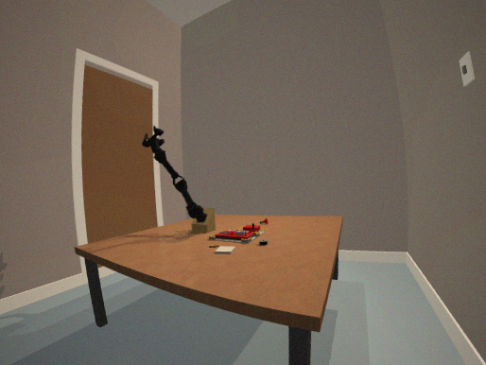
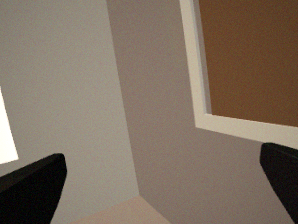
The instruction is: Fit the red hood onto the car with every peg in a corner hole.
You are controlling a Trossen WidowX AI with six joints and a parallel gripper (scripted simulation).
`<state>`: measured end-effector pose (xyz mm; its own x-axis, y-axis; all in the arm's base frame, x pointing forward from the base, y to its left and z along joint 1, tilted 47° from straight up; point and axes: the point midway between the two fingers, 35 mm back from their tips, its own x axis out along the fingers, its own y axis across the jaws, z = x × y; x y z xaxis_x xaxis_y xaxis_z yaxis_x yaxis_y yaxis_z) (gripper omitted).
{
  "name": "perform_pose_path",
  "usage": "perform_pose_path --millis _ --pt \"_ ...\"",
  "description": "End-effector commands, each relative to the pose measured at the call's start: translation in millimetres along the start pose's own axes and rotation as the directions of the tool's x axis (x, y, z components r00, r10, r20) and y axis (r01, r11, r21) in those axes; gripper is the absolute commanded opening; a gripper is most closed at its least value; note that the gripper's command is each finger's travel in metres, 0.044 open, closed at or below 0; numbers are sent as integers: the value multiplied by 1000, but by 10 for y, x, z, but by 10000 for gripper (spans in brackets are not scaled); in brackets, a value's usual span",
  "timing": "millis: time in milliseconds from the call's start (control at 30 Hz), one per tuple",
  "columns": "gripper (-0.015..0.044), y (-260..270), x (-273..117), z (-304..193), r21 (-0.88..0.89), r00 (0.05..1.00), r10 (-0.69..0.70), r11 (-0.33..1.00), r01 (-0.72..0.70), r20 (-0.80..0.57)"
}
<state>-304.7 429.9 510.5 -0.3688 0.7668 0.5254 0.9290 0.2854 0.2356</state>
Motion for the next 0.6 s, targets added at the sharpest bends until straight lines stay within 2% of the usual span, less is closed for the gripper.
perform_pose_path --millis 0,100,300,567 --pt "440 1 -2 -13 2 1000 0 1000 0 -3" --pt "440 24 -34 -214 24 999 3 1000 -2 -49" --pt "440 120 -211 -965 114 976 17 993 8 -217" --pt "440 373 -757 -2162 214 877 64 976 45 -476"
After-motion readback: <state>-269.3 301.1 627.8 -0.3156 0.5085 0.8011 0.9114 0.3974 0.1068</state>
